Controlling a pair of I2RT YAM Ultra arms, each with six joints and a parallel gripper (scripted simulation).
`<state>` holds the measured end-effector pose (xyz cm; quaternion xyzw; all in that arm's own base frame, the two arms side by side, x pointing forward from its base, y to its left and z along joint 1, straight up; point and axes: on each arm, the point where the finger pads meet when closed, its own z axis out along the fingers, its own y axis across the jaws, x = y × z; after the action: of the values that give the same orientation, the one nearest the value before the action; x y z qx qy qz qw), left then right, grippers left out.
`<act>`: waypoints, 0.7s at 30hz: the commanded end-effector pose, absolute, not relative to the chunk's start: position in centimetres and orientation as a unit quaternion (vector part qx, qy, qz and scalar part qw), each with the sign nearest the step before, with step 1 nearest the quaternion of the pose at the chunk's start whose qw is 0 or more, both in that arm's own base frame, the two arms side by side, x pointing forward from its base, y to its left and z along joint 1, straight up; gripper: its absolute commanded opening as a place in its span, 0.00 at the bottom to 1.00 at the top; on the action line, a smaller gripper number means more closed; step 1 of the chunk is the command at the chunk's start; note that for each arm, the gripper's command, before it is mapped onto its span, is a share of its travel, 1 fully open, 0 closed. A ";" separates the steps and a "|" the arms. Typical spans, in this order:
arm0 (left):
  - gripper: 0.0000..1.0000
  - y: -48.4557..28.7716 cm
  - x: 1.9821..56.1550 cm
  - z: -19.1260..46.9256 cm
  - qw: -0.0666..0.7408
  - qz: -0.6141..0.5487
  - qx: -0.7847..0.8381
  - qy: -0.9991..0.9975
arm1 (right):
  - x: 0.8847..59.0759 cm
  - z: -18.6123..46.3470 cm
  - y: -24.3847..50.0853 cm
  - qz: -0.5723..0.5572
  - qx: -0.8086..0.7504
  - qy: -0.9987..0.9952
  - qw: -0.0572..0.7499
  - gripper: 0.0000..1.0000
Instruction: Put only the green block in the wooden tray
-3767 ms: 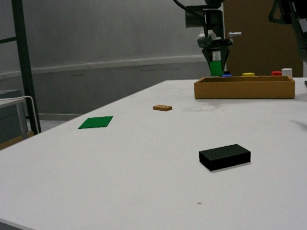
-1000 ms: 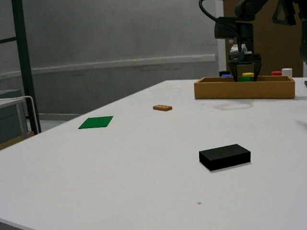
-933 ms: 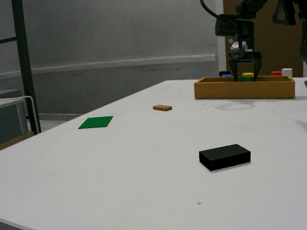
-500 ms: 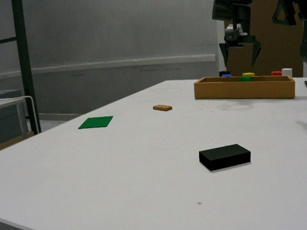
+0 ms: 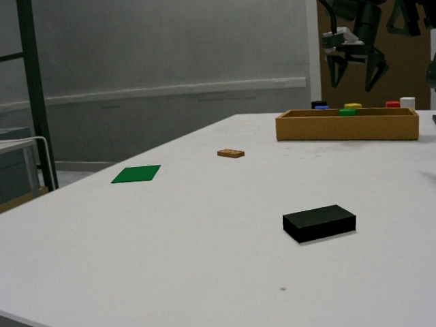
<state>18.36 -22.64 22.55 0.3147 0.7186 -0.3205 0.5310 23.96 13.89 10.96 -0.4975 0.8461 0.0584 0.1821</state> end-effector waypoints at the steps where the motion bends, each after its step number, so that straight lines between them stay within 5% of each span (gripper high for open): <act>1: 1.00 -22.4 18.0 22.8 0.535 -0.323 0.316 0.714 | 24.5 12.5 14.2 0.031 -0.384 0.887 0.254 1.00; 21: 1.00 -22.4 18.0 22.8 0.535 -0.323 0.316 0.714 | 22.1 12.7 14.5 0.026 -0.311 0.905 0.291 1.00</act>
<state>18.36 -22.64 22.55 0.3147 0.7186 -0.3205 0.5309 21.54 14.29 11.39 -0.3243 0.9093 0.0236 0.2597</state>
